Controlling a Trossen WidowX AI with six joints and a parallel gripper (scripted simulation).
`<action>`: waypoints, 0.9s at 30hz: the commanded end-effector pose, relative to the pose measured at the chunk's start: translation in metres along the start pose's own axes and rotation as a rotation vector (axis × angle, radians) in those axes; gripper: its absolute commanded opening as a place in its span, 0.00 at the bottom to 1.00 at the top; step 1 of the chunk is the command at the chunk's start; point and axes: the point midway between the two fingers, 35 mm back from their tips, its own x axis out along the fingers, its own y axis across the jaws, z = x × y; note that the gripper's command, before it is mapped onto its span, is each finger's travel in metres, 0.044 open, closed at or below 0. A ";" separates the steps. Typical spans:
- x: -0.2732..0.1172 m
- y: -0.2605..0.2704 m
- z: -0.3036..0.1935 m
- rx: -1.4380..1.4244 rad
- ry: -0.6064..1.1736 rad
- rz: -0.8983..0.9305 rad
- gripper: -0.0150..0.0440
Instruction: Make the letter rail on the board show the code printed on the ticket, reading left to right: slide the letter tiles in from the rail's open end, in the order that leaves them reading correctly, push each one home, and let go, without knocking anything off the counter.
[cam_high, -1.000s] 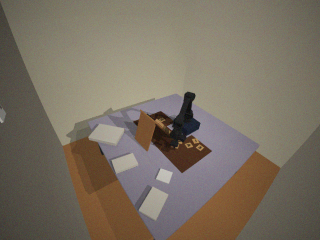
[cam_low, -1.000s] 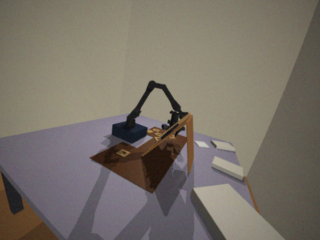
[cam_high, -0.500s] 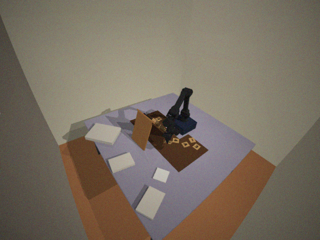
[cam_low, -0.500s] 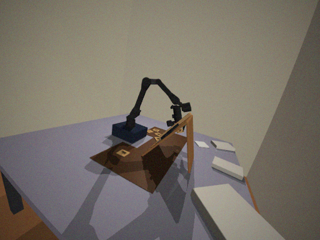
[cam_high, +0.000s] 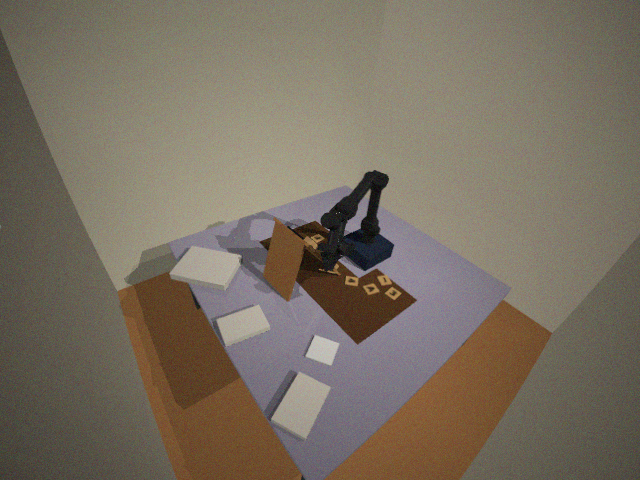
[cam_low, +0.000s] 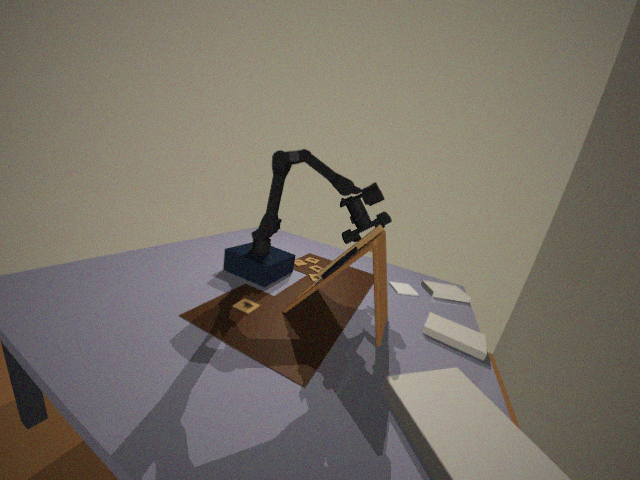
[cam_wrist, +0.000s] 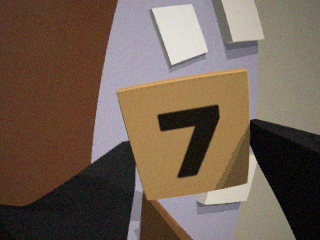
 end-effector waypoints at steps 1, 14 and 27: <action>-0.020 -0.022 -0.005 0.008 -0.001 -0.098 0.25; -0.086 -0.075 -0.027 0.020 0.019 -0.370 0.25; -0.130 -0.077 -0.095 0.206 0.166 -0.475 0.25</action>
